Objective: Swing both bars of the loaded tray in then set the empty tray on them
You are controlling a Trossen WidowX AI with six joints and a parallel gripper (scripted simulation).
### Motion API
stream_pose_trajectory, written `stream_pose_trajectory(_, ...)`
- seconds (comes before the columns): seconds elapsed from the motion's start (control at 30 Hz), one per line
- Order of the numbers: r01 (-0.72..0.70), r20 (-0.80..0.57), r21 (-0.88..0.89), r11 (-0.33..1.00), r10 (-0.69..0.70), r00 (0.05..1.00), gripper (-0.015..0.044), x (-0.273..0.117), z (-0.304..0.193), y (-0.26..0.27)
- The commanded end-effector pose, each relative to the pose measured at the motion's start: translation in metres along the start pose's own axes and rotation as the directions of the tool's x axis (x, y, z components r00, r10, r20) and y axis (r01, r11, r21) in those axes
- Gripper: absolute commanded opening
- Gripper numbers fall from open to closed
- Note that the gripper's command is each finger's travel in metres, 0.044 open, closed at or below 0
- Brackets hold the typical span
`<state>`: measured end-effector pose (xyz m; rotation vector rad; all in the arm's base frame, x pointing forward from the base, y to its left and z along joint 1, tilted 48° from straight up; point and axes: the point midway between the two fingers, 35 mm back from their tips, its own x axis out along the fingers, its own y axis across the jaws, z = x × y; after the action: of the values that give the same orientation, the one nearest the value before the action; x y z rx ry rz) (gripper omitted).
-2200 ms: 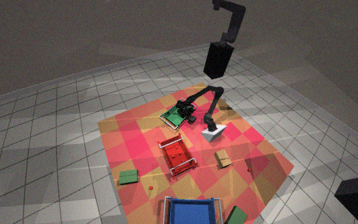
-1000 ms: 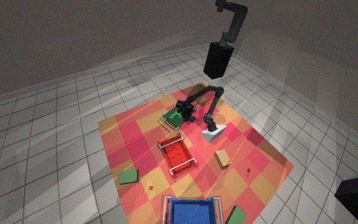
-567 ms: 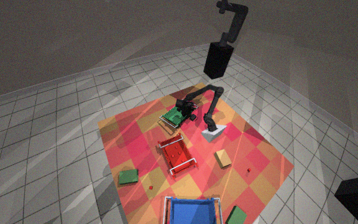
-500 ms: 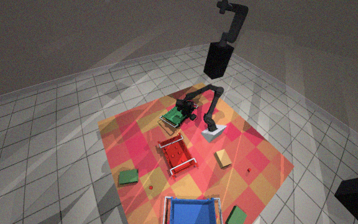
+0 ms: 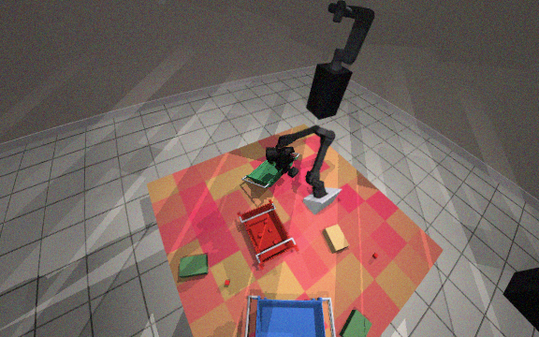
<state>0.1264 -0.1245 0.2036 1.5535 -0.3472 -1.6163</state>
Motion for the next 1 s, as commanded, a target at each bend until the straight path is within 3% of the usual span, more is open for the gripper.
stream_pose_trajectory(0.0, -0.022, -0.002, 0.012, 1.0, 0.022, 1.0, 0.0, -0.007, 0.001, 0.006)
stream_pose_trajectory(0.6, -0.024, -0.004, 0.014, 1.0, 0.024, 1.0, 0.0, -0.043, -0.005, 0.06)
stream_pose_trajectory(0.97, -0.024, -0.004, 0.014, 1.0, 0.024, 1.0, 0.0, -0.044, -0.005, 0.062)
